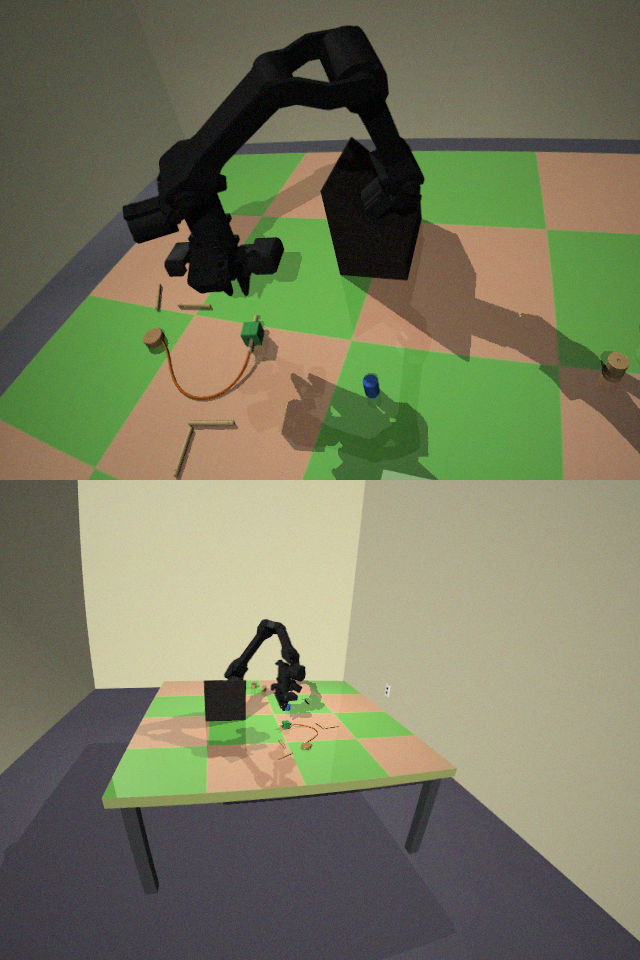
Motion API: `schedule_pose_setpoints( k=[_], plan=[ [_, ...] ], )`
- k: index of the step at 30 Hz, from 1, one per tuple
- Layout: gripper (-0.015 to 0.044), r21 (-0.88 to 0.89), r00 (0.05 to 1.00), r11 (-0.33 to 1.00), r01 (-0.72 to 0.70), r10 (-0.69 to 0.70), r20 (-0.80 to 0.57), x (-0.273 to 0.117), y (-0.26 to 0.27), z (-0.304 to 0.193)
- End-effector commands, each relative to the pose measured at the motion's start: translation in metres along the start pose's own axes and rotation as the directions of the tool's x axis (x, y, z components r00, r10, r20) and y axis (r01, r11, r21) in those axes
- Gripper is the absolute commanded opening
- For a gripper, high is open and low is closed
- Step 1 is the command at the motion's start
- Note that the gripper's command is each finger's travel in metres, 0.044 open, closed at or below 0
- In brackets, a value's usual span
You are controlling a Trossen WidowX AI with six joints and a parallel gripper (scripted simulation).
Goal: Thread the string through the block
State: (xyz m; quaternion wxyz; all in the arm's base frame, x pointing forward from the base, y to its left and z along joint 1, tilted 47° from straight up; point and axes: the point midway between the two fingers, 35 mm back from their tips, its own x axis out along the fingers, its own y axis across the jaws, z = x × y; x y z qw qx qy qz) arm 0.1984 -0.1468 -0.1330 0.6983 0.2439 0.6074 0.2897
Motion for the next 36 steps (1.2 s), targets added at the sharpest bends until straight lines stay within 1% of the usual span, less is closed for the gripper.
schedule_pose_setpoints(
  k=[1, 10, 36],
  plan=[
    [0.0124, -0.094, 1.0, 0.996, -0.008, 0.008, -0.009, 0.003, 0.003, -0.006],
    [0.0124, -0.094, 1.0, 0.996, -0.008, 0.007, -0.009, 0.006, 0.003, -0.006],
    [0.0124, -0.094, 1.0, 0.996, -0.008, 0.007, -0.008, 0.049, 0.002, -0.004]
  ],
)
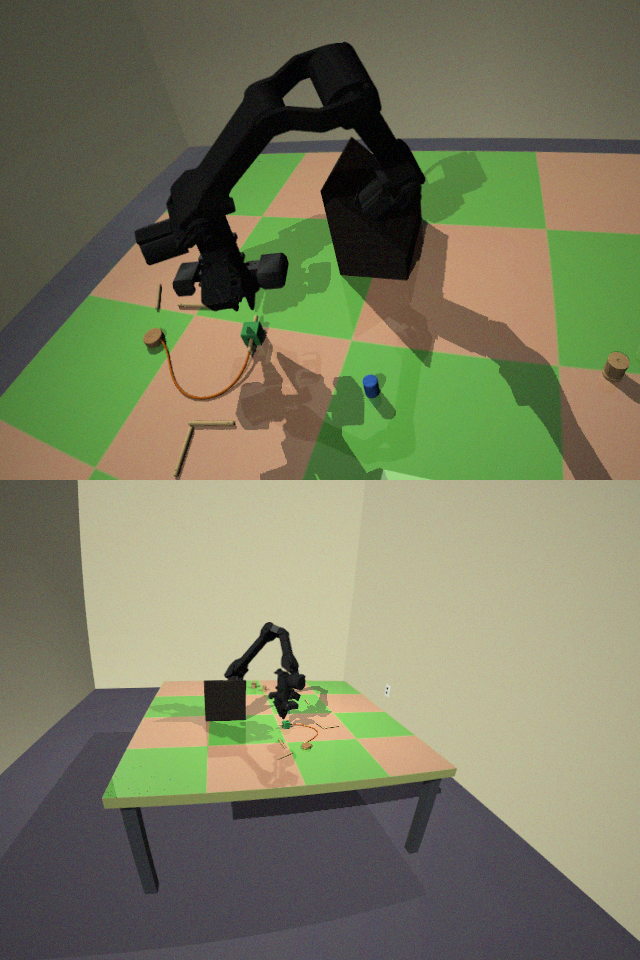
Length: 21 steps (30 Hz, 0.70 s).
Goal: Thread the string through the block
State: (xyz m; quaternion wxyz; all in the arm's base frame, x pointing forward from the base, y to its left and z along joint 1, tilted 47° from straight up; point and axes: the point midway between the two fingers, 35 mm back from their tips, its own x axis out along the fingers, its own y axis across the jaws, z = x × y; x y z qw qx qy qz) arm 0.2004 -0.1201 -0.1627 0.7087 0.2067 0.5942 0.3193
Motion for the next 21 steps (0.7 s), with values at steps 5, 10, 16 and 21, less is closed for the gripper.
schedule_pose_setpoints(
  k=[5, 10, 16, 21],
  plan=[
    [0.0124, 0.006, 1.0, 1.0, -0.012, 0.012, -0.002, 0.017, 0.004, -0.002],
    [0.0124, 0.006, 1.0, 1.0, -0.013, 0.013, -0.002, 0.026, 0.005, -0.002],
    [0.0124, 0.006, 1.0, 1.0, -0.014, 0.014, -0.001, 0.035, 0.006, -0.003],
    [0.0124, 0.006, 1.0, 1.0, -0.016, 0.016, -0.001, 0.043, 0.007, -0.003]
  ],
)
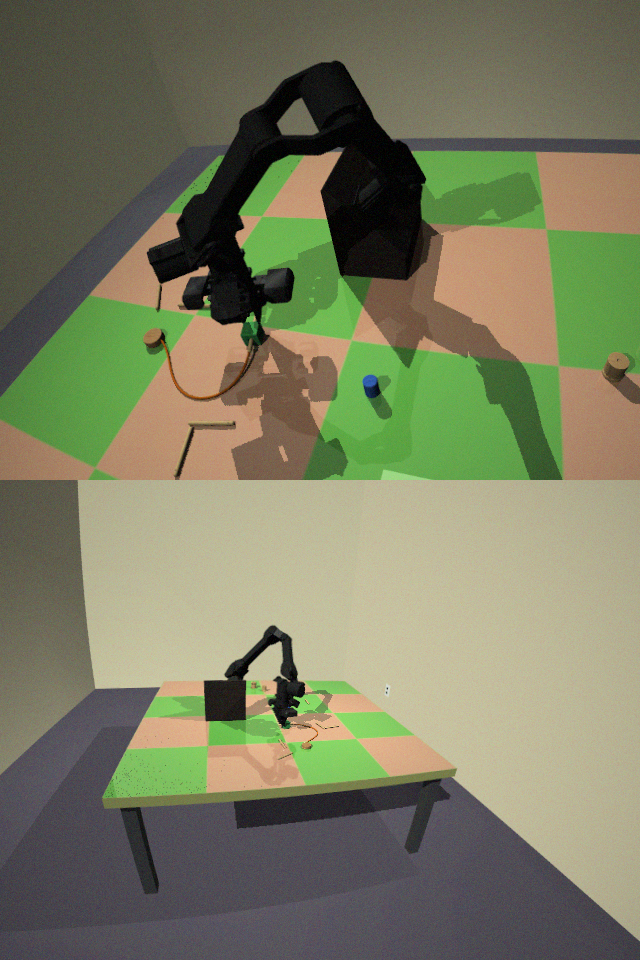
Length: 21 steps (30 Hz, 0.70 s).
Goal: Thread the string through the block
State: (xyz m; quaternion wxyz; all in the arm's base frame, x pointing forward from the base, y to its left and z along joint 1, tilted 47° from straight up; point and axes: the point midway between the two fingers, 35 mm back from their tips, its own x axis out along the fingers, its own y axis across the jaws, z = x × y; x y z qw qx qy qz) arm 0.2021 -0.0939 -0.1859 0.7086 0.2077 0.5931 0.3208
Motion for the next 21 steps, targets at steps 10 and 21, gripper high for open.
schedule_pose_setpoints(
  k=[10, 21],
  plan=[
    [0.0124, 0.007, 1.0, 1.0, -0.012, 0.012, -0.003, 0.0092, 0.0045, -0.0025],
    [0.0, 0.002, 1.0, 1.0, -0.008, 0.008, -0.004, 0.0081, 0.003, -0.0021]
  ],
)
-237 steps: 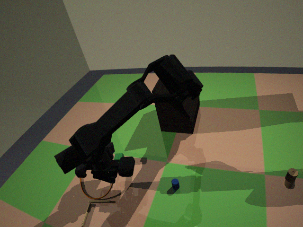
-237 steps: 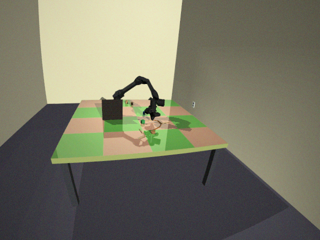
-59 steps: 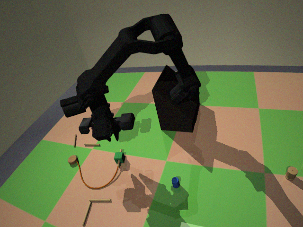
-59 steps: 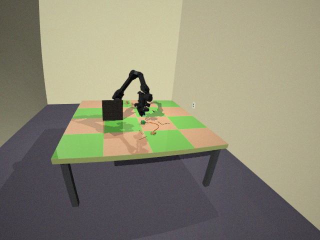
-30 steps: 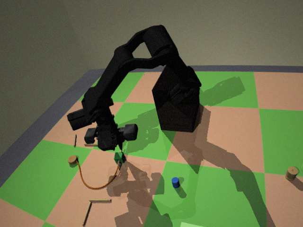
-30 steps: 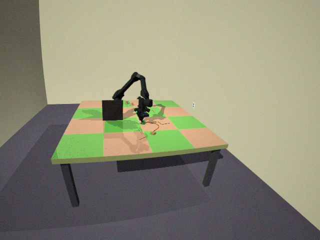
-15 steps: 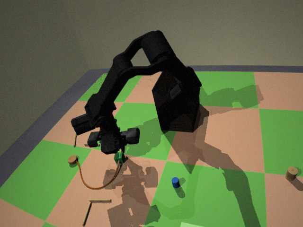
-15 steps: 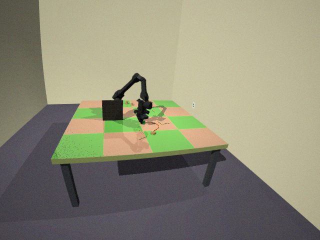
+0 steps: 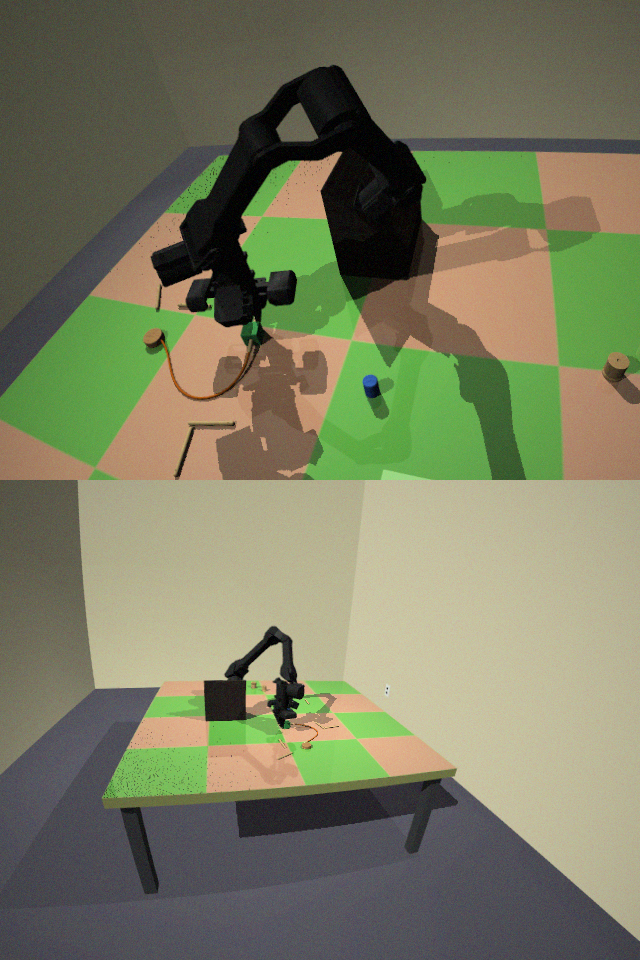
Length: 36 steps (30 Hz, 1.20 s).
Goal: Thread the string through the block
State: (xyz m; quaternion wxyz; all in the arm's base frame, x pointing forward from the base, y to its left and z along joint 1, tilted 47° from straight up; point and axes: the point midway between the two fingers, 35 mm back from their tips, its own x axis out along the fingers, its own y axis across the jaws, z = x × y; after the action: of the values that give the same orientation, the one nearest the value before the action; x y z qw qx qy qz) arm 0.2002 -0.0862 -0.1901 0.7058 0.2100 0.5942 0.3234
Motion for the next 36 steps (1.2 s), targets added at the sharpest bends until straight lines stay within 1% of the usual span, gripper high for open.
schedule_pose_setpoints(
  k=[1, 8, 13, 36],
  plan=[
    [0.0, 0.0, 1.0, 1.0, 0.0, 0.0, 0.0, 0.0, 0.0, 0.0],
    [0.0, 0.0, 1.0, 1.0, 0.0, 0.0, 0.004, 0.0001, 0.0, -0.0001],
    [0.0, -0.01, 0.998, 1.0, 0.005, -0.004, 0.06, 0.0016, -0.0011, -0.0009],
    [0.0, -0.044, 0.997, 0.999, 0.028, -0.024, 0.078, 0.0021, -0.006, 0.002]
  ],
)
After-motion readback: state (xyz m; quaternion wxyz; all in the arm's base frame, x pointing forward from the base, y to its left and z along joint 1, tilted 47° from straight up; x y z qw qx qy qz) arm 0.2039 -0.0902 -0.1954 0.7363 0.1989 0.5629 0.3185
